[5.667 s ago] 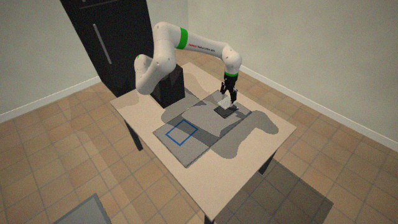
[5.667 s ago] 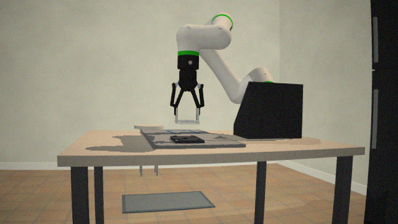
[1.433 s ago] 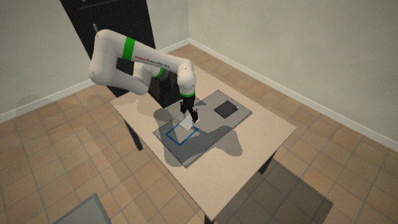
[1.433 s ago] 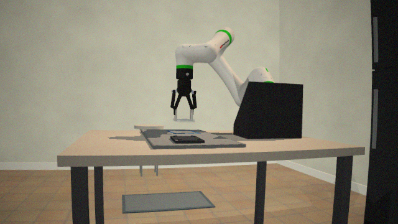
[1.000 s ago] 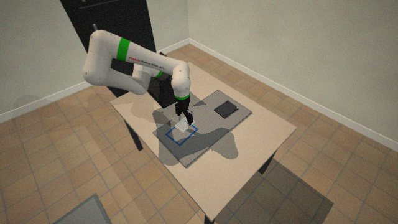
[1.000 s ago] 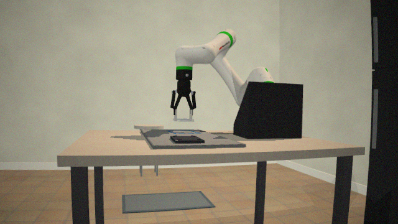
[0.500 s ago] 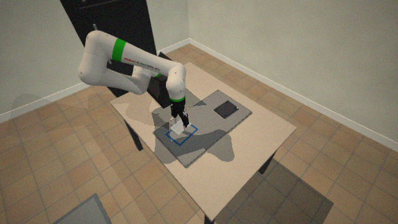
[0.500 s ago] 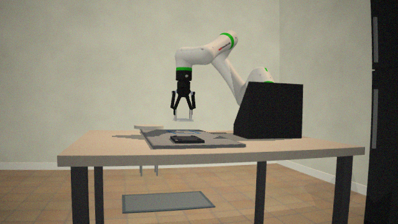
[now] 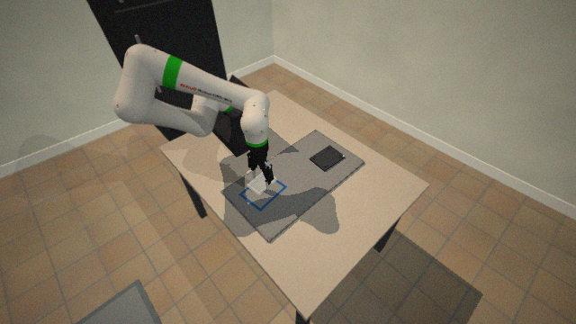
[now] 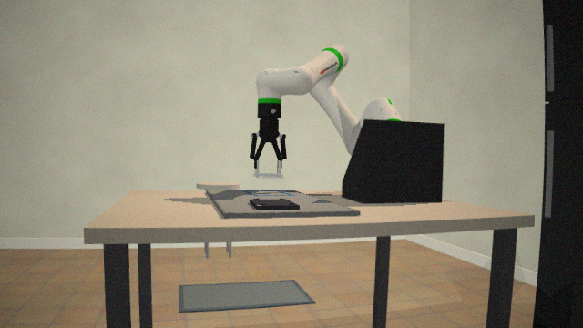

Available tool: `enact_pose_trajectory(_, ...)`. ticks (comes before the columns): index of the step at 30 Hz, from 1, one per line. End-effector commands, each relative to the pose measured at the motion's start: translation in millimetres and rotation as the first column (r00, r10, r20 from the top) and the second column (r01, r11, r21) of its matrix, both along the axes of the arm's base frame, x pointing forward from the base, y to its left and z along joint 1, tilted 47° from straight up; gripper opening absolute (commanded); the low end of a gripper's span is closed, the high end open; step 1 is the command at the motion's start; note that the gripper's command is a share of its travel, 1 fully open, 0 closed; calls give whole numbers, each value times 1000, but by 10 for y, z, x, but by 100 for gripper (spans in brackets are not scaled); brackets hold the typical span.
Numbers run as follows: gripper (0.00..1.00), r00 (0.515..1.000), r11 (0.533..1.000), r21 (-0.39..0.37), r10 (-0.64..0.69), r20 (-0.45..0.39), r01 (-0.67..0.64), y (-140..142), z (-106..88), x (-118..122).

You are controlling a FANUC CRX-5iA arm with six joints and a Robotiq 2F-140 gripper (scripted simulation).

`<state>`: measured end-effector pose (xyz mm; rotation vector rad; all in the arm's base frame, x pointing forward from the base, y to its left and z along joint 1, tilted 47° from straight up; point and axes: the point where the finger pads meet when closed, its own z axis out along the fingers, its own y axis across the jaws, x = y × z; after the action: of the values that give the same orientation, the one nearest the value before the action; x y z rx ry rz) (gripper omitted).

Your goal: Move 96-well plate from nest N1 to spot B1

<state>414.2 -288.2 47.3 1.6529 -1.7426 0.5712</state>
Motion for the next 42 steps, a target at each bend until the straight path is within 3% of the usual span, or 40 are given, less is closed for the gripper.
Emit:
enact_pose_trajectory(1,0,1000,1000,0,0,0,0,2,0,2)
enact_pose_trajectory(18,0,1000,1000,0,0,0,0,-19,-25,-2)
enact_pose_trajectory(42,0,1000,1000,0,0,0,0,-278,-278,-61)
